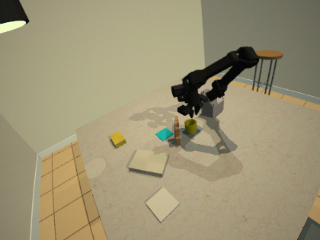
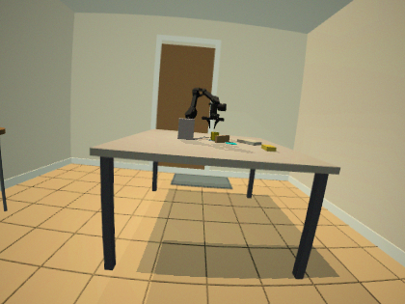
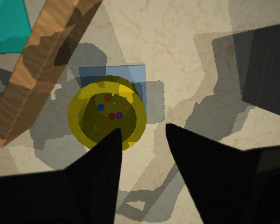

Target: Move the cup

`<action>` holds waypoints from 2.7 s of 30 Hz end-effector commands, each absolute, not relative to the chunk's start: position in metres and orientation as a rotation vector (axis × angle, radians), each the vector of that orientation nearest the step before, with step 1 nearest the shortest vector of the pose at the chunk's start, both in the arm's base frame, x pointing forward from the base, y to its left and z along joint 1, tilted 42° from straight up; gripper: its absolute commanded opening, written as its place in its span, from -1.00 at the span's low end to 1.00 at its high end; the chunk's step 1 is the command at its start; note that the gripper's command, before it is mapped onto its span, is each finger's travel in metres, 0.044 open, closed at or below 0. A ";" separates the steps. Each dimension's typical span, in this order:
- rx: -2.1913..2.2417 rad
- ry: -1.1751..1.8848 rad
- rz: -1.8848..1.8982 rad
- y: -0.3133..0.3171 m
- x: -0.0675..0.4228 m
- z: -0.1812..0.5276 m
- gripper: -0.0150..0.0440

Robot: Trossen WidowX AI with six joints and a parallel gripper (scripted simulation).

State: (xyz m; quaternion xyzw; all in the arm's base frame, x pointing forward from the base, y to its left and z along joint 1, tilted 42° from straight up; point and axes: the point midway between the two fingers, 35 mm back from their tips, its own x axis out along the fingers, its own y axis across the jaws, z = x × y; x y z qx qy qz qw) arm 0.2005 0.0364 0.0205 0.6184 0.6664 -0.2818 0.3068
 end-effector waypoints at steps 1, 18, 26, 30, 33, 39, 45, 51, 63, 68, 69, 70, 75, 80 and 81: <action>1.659 1.775 -0.767 0.036 0.201 0.020 0.07; 1.658 1.772 -0.770 0.050 0.202 0.003 0.07; 1.659 1.772 -0.770 0.059 0.201 -0.007 0.07; 1.659 1.772 -0.769 0.063 0.200 -0.012 0.07; 1.659 1.773 -0.769 0.067 0.200 -0.015 0.07; 1.660 1.775 -0.767 0.073 0.198 -0.022 0.07; 1.661 1.777 -0.766 0.079 0.196 -0.027 0.07; 1.661 1.777 -0.766 0.079 0.196 -0.028 0.07; 1.654 1.772 -0.757 0.078 0.198 -0.026 -0.18; 1.654 1.772 -0.757 0.078 0.198 -0.026 -0.29; 1.654 1.772 -0.757 0.078 0.198 -0.026 -0.31; 1.654 1.772 -0.757 0.078 0.198 -0.026 -0.33; 1.654 1.772 -0.757 0.078 0.198 -0.026 -0.45; 1.654 1.770 -0.759 0.075 0.199 -0.023 -0.49; 1.654 1.770 -0.760 0.073 0.199 -0.021 -0.49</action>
